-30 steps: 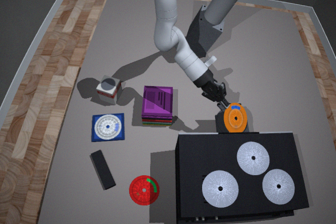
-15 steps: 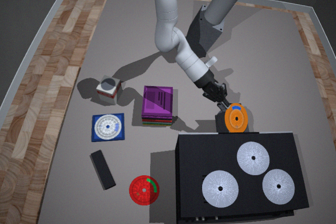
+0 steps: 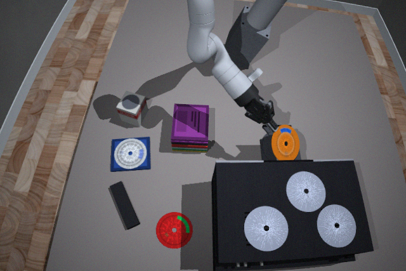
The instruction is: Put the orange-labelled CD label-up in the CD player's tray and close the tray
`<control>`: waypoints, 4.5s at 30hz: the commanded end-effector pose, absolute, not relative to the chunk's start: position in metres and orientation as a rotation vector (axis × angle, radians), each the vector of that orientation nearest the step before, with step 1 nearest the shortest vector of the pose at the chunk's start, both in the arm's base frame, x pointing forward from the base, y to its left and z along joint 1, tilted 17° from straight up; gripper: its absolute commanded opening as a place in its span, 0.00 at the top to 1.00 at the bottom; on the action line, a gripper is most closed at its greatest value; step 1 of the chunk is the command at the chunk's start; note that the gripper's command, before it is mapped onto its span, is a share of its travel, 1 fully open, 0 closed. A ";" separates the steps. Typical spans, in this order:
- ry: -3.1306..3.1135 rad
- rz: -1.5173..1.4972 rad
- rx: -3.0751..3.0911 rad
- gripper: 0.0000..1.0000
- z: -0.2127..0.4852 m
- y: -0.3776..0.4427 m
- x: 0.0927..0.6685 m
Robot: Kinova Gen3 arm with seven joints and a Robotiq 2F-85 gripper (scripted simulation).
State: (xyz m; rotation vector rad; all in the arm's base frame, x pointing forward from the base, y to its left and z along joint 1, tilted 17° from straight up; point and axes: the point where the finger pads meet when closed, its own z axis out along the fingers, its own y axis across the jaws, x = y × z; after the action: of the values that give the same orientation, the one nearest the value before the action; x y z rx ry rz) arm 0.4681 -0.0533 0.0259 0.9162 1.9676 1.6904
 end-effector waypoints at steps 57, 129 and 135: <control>1.967 1.690 0.915 0.89 0.020 -0.052 0.469; 1.967 1.690 0.915 0.76 -0.029 -0.049 0.464; 1.967 1.690 0.915 0.76 -0.033 -0.048 0.464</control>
State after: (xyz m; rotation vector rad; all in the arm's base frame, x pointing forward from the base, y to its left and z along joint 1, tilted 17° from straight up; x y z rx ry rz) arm 0.4641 -0.0489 -0.0317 0.9139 1.9686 1.6860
